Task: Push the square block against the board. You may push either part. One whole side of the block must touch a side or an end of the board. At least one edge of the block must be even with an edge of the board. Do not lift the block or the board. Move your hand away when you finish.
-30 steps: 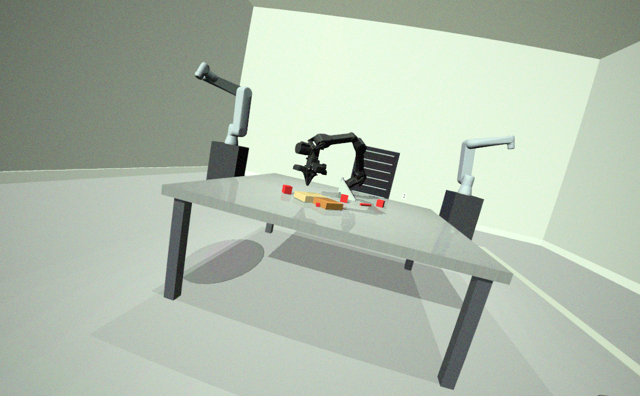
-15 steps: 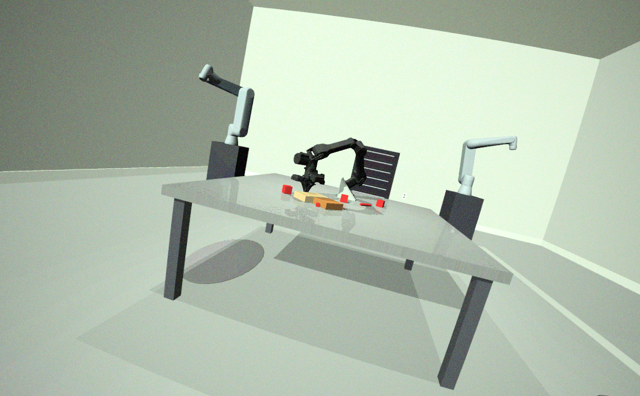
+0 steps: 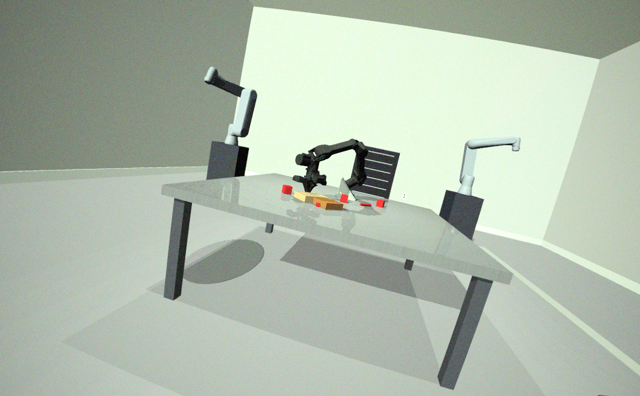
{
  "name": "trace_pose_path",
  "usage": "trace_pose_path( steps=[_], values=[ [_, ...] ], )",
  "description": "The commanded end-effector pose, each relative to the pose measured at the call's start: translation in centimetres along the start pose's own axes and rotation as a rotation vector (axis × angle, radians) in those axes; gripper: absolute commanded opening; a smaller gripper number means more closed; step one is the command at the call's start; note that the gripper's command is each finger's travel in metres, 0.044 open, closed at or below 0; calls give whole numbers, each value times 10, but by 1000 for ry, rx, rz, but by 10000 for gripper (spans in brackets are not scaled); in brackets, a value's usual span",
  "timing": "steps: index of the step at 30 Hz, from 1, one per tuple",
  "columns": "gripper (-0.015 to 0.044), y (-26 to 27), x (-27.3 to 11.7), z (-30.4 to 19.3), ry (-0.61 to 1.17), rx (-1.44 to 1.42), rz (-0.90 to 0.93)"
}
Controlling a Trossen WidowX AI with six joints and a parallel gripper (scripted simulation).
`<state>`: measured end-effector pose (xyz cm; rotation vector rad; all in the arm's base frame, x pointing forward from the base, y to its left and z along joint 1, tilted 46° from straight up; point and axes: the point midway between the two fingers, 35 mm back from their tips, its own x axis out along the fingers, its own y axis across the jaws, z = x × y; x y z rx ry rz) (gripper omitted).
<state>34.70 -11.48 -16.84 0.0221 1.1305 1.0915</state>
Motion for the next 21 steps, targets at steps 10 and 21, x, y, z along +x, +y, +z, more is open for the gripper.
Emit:
trace_pose_path(
  steps=[10, 21],
  values=[
    [0, -1, 0, 19, -3, -2, -2],
    [0, -1, 0, 28, -4, -2, -1]
  ],
)
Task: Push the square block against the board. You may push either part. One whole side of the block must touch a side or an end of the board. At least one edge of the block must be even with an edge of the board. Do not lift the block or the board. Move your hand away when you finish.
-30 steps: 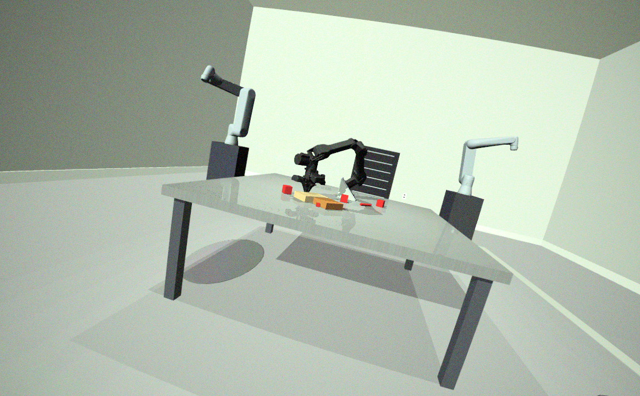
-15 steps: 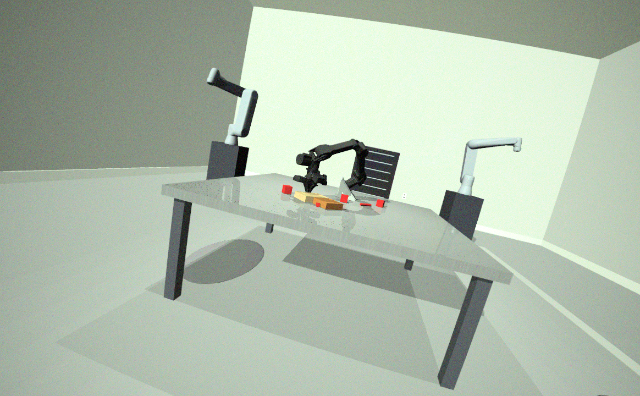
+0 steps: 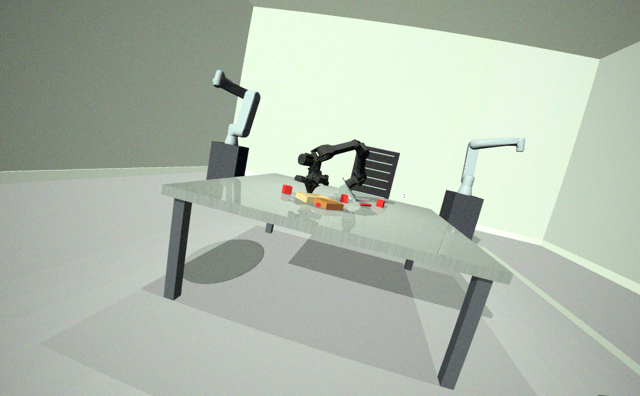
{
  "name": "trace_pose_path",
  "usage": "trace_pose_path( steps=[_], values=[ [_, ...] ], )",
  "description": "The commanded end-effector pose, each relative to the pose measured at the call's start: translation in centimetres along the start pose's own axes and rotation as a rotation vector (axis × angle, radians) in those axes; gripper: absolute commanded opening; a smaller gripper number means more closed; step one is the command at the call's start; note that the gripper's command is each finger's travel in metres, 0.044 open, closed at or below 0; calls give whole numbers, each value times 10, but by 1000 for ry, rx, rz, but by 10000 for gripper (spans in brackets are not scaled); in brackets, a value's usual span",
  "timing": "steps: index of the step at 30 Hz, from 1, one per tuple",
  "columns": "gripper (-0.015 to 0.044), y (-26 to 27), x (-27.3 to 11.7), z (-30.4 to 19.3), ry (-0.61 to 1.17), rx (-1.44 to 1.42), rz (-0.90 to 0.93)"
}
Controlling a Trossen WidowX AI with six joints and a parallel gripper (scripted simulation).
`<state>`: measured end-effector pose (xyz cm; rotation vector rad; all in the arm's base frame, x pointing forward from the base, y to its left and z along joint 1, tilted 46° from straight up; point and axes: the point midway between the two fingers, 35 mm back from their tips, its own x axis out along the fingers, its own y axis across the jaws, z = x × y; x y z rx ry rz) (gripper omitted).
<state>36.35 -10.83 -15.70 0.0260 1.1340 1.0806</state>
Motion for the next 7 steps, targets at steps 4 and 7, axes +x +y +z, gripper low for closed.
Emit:
trace_pose_path(
  steps=[4, 7],
  values=[
    [0, 0, 3, 1, -2, -11, 5],
    [0, 0, 3, -4, -2, -11, 4]
  ],
)
